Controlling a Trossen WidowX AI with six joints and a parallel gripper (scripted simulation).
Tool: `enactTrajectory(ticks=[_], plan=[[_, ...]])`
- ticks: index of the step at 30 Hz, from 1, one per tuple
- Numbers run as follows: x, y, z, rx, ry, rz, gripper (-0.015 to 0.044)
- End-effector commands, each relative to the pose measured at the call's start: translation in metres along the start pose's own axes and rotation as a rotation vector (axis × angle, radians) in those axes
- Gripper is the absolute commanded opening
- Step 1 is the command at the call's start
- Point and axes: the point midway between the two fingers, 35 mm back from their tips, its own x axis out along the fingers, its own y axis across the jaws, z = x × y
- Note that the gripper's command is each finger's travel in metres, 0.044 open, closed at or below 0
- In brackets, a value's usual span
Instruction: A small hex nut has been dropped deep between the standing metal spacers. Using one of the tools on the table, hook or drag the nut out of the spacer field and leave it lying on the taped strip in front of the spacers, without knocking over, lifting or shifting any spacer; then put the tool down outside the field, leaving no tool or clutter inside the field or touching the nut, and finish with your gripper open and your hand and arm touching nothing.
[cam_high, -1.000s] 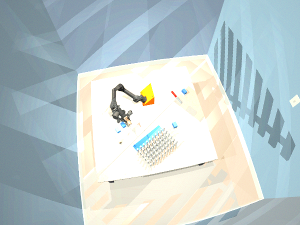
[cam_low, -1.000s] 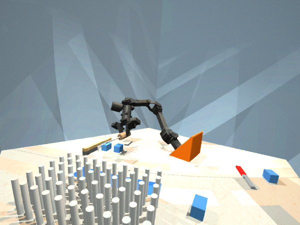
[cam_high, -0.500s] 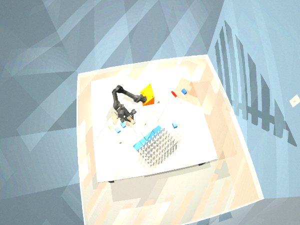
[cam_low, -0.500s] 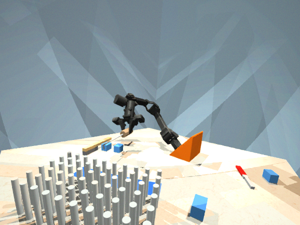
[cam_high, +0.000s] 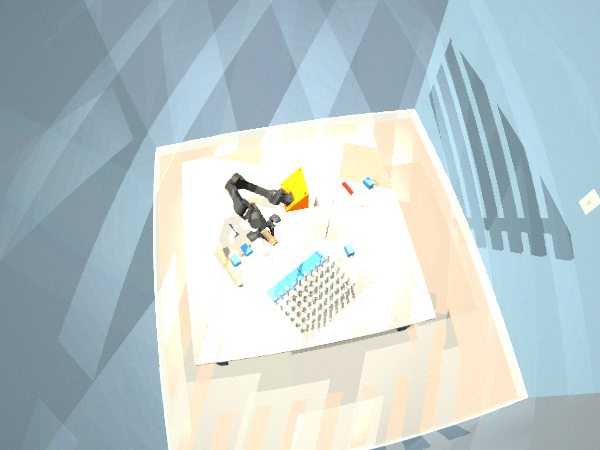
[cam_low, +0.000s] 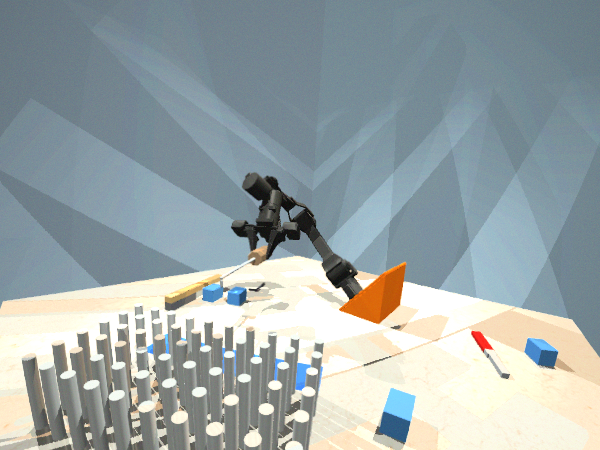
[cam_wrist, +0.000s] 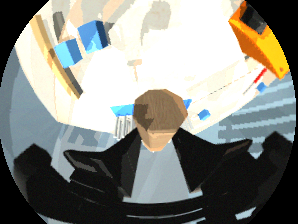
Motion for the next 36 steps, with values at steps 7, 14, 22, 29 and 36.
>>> enactTrajectory(ticks=[7,14,22,29,36], plan=[[0.002,-0.009,-0.007,-0.042,0.007,0.027,0.0],[0.032,-0.006,0.005,-0.037,0.004,0.013,0.0],[0.066,-0.002,0.025,-0.032,0.006,0.01,0.0],[0.094,0.0,0.046,-0.032,0.01,0.018,0.0],[0.117,0.0,0.068,-0.038,0.013,0.034,0.0]])
